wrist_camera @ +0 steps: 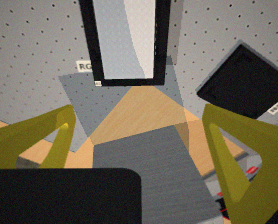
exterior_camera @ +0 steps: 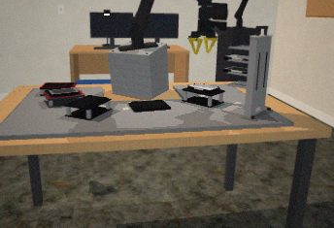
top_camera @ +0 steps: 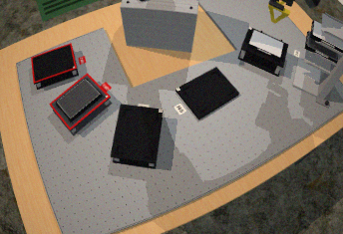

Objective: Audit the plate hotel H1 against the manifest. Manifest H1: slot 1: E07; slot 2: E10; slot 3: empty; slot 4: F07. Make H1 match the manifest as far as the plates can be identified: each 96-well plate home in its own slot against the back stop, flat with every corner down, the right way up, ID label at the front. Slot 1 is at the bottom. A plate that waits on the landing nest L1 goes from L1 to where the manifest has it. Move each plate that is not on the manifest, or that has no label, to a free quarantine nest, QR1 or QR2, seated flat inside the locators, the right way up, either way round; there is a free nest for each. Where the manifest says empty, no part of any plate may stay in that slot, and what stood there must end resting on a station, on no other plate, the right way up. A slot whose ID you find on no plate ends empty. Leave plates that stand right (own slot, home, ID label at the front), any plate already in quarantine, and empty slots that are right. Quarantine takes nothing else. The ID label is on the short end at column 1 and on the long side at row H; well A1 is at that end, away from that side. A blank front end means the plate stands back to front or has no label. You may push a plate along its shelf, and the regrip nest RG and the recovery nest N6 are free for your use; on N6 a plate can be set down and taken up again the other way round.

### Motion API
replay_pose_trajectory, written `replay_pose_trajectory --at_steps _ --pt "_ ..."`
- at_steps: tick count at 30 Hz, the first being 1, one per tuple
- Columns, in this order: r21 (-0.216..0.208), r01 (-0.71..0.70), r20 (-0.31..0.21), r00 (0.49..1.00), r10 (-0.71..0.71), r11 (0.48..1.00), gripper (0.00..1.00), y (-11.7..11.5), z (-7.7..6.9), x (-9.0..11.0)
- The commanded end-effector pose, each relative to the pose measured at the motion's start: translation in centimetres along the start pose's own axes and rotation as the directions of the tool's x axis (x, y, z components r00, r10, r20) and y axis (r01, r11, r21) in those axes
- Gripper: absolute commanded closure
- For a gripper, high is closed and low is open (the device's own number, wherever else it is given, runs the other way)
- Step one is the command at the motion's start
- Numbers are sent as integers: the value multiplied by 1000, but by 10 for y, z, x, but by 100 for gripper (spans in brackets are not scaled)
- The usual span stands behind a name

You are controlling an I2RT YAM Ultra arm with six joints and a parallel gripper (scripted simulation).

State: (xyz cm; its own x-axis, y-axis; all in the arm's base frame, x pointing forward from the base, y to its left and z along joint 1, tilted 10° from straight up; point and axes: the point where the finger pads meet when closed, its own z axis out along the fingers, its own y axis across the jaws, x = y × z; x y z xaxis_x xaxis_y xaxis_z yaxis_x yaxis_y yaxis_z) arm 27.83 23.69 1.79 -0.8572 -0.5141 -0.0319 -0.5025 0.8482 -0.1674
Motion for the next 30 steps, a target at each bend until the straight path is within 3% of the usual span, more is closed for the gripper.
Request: replay_pose_trajectory --at_steps 1,13,14,15,16,28,30 --pt "-9 6 44 999 -6 1000 0 -11 -12 -4" --pt "-10 6 47 999 -5 1000 0 -43 -12 0" --pt "-15 4 82 997 -3 1000 0 -45 -21 -11" --pt "-12 4 56 998 -3 1000 0 -50 -14 -2" --pt "-6 6 61 998 -5 1000 0 -54 -11 3" --pt "-9 7 258 966 -4 1000 0 -90 -10 17" --pt "-9 7 258 966 -4 1000 0 -90 -10 17"
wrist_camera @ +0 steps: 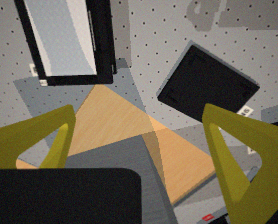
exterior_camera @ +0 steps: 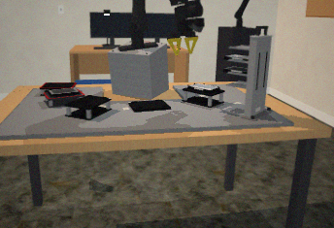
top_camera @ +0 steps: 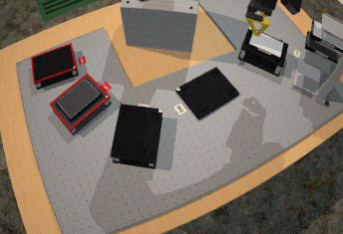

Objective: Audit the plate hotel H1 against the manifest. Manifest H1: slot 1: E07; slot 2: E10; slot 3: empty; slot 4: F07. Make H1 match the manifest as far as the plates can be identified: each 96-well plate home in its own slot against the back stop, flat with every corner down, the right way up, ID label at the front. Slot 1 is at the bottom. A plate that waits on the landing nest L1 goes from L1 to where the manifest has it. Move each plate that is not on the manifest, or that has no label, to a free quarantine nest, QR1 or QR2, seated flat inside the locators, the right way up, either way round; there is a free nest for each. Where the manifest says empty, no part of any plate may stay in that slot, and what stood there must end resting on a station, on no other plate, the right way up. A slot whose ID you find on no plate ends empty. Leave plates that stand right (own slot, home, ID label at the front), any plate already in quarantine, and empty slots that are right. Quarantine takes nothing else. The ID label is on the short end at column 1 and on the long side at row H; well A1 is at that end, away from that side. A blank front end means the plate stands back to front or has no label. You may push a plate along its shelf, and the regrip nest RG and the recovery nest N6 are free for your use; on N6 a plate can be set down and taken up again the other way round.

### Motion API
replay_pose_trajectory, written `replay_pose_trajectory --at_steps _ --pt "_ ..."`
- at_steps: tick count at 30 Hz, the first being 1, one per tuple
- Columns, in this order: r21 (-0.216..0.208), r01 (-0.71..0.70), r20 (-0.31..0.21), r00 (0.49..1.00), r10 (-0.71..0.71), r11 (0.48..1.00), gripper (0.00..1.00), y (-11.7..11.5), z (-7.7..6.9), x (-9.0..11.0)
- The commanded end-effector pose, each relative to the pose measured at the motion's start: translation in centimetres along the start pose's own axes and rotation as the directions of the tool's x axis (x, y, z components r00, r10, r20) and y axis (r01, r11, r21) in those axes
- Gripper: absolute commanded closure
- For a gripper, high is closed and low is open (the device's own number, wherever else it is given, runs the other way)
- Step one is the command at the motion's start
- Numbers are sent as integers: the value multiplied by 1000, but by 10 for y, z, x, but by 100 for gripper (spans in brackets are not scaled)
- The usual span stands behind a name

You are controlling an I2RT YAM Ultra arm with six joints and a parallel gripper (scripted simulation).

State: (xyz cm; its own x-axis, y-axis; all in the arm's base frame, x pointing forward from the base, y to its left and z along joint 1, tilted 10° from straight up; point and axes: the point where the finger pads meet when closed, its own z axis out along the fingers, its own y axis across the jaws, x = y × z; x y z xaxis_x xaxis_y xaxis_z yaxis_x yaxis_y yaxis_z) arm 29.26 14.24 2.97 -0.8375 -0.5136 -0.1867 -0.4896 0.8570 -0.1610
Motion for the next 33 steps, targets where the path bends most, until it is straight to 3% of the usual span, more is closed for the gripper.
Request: replay_pose_trajectory --at_steps 1,15,17,33 --pt "-6 22 122 992 -21 1000 0 -4 -9 -20" --pt "-1 24 349 937 -22 1000 0 -48 -11 -5" --pt "-1 24 349 937 -22 1000 0 -48 -11 -5" --pt "2 25 569 822 -22 1000 0 -49 -11 -4"
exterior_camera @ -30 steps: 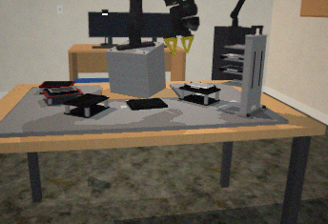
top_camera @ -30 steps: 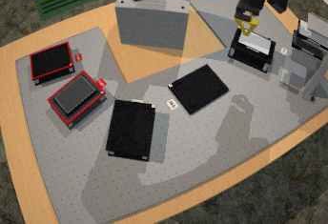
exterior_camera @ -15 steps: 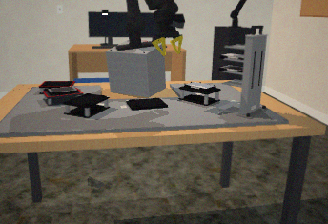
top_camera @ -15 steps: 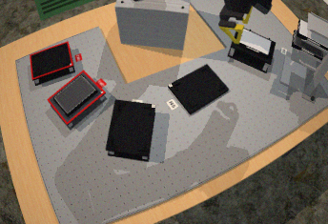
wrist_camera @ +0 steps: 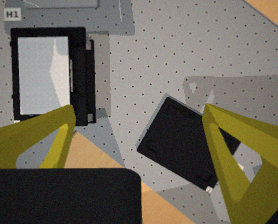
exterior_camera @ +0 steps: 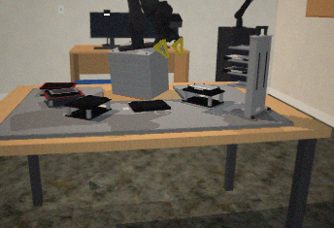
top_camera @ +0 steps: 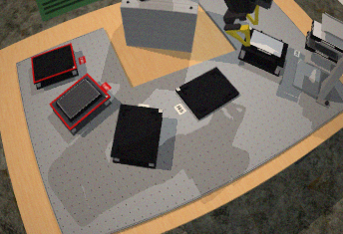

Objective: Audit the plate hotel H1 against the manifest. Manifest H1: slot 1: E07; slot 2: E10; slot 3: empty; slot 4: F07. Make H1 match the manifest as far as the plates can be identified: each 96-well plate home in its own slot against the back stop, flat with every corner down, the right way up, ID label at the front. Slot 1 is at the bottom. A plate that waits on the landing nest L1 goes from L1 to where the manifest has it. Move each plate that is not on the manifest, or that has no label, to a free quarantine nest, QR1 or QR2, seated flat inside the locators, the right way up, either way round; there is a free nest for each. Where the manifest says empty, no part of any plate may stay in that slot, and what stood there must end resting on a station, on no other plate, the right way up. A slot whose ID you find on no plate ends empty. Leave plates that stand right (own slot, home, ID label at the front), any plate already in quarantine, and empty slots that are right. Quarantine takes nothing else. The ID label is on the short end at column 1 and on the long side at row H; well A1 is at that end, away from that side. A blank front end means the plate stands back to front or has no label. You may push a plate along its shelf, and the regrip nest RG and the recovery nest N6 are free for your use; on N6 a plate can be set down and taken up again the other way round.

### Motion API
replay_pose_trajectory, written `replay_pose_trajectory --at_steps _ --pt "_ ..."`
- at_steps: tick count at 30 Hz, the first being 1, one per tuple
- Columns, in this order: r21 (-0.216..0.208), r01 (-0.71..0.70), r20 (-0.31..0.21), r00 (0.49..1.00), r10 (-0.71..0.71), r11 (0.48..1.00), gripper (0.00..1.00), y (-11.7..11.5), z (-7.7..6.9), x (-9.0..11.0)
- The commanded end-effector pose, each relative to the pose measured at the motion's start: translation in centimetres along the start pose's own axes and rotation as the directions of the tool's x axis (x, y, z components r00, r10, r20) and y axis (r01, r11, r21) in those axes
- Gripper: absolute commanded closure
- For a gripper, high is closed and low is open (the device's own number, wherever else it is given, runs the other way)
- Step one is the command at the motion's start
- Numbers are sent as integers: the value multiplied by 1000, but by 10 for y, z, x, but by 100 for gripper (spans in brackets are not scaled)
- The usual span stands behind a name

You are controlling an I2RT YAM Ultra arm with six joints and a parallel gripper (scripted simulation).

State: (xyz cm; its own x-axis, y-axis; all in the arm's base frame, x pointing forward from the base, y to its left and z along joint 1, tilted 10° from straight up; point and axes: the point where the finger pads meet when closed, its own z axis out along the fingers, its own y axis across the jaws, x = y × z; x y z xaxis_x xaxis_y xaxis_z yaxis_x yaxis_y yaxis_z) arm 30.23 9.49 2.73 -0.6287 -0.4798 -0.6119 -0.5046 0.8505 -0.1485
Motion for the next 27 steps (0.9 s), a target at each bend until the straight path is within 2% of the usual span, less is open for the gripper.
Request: replay_pose_trajectory --at_steps 1,5,7,8,10,14,18,22,27 --pt "11 18 126 992 -19 1000 0 -4 -6 -26" --pt "12 19 191 981 -21 1000 0 -4 -7 -26" --pt "7 25 195 980 -26 1000 0 -1 -7 -27" --pt "17 31 235 971 -34 999 0 -6 -11 -48" --pt "25 21 229 973 -26 999 0 -13 -12 -43" --pt "10 19 186 982 -20 1000 0 -17 -12 -17" --pt "9 19 185 983 -20 1000 0 -24 -15 -17" --pt "5 17 175 984 -18 1000 0 -32 -18 -6" --pt "17 22 195 981 -25 1000 0 -51 -26 -9"
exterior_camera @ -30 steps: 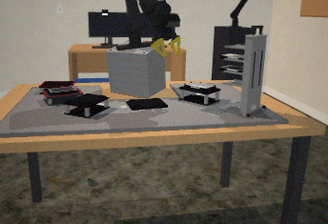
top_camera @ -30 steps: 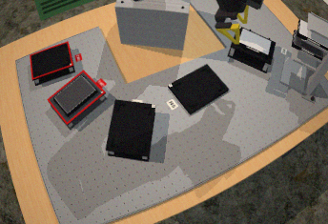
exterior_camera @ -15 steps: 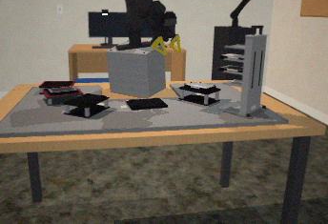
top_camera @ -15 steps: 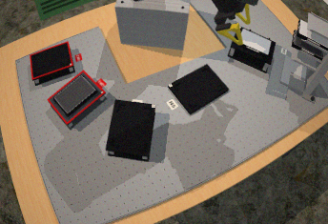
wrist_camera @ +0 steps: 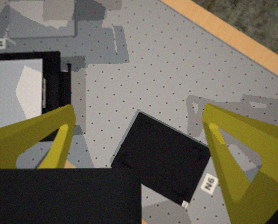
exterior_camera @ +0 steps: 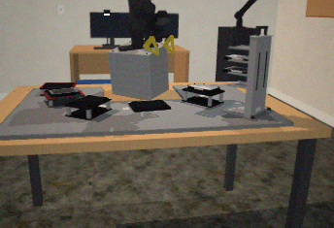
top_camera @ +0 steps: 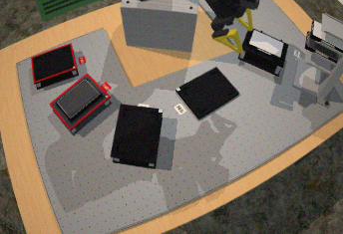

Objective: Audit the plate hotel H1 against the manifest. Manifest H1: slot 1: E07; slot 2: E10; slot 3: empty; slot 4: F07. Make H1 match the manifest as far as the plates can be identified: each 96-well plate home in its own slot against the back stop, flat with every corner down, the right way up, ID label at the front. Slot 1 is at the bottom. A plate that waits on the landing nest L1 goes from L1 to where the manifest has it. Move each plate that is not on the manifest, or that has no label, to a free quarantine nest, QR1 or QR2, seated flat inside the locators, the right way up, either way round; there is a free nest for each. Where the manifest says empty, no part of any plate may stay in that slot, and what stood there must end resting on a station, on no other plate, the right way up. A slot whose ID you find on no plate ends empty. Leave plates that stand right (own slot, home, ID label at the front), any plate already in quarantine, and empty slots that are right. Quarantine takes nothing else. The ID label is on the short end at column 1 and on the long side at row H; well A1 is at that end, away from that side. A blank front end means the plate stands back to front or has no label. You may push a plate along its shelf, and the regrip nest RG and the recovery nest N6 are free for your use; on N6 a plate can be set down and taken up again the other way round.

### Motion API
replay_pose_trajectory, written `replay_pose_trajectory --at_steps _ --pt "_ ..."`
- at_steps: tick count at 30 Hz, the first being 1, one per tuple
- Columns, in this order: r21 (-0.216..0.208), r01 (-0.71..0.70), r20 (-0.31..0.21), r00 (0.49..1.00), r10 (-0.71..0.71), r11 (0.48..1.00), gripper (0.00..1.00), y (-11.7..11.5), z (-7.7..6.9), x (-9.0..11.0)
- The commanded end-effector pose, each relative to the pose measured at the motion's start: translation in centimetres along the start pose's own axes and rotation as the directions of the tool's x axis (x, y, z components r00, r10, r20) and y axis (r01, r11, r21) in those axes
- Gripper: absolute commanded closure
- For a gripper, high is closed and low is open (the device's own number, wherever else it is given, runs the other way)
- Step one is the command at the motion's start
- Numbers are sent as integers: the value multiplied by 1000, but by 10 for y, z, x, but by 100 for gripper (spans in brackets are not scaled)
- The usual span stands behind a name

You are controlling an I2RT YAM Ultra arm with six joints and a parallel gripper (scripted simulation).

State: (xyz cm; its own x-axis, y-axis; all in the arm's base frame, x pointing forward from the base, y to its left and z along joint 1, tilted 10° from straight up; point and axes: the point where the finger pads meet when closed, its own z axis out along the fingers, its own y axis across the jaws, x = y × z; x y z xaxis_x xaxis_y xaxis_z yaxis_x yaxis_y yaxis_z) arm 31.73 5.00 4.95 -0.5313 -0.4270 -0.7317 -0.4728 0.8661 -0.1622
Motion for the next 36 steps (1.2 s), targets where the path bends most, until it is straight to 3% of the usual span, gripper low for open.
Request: replay_pose_trajectory --at_steps 1,11,30,36 --pt "-24 37 30 999 -36 999 0 -3 -8 -5" --pt "-13 46 43 998 -45 999 0 -27 -22 1" --pt "-30 33 18 999 -32 999 0 -67 -45 38" --pt "-43 21 8 1000 -21 999 0 -59 -29 64"
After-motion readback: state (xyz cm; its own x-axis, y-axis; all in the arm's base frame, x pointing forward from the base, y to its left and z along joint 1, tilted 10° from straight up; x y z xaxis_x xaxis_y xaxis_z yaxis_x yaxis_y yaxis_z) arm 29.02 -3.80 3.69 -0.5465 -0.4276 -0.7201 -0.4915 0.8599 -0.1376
